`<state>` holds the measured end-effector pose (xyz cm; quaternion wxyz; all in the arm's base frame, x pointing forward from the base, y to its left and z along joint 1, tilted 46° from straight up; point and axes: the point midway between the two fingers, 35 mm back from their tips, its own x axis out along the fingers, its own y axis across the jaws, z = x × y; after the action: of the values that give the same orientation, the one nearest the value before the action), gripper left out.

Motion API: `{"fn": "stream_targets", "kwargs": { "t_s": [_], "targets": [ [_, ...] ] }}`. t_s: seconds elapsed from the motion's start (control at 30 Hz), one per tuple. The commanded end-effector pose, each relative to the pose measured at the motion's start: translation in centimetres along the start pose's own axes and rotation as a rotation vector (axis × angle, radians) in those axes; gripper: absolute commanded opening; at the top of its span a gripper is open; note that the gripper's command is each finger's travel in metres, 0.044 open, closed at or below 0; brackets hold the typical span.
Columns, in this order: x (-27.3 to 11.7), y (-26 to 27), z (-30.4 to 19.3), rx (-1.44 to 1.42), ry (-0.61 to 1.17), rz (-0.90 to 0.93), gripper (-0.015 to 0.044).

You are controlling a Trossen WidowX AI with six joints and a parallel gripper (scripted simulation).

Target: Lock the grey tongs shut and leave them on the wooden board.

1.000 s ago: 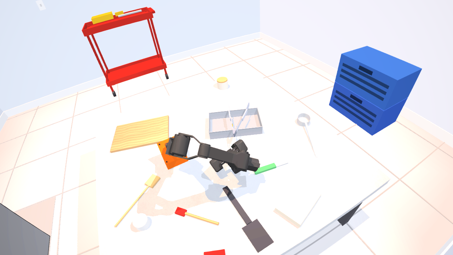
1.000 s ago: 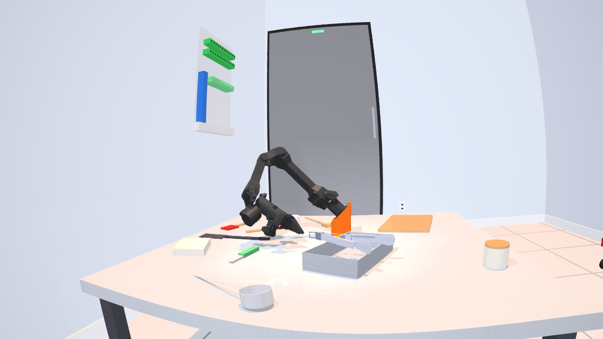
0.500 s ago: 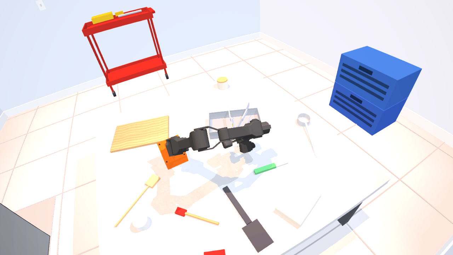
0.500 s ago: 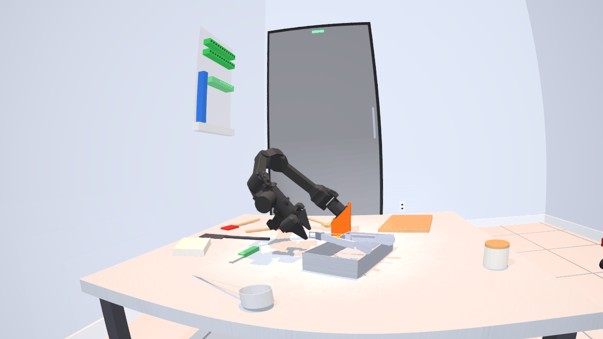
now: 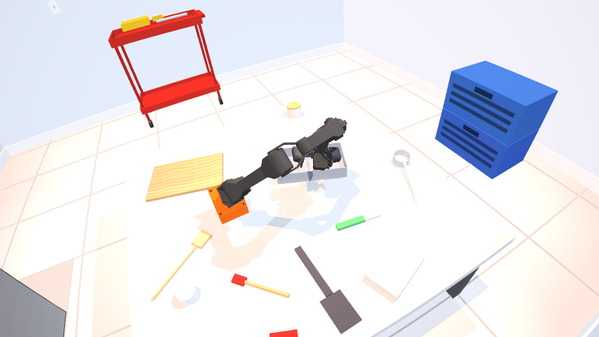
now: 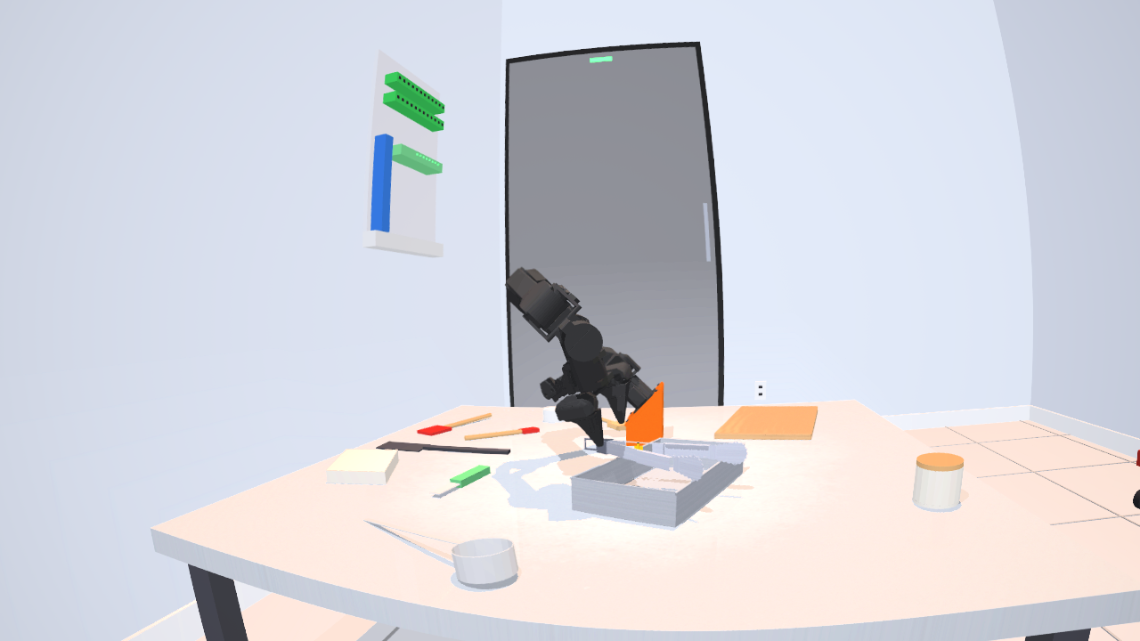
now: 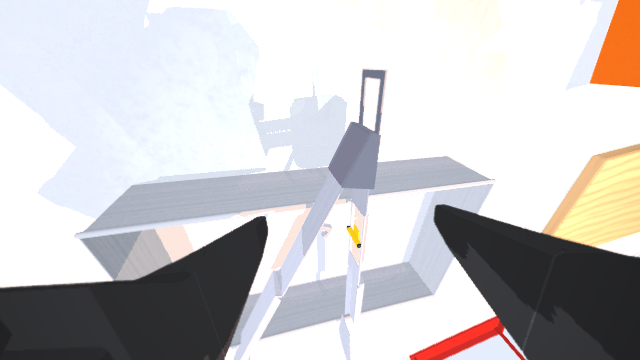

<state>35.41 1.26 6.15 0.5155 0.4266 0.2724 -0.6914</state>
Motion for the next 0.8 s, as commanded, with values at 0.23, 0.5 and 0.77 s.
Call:
{"fn": "stream_targets", "kwargs": {
  "t_s": [0.23, 0.5, 0.77],
  "targets": [
    [-1.6, -0.6, -8.3, 0.285, -0.181, 0.274, 0.044],
    [-1.6, -0.6, -8.3, 0.285, -0.181, 0.274, 0.044],
    [-1.7, -0.3, -8.0, 0.285, -0.181, 0.273, 0.044]
  ]
}}
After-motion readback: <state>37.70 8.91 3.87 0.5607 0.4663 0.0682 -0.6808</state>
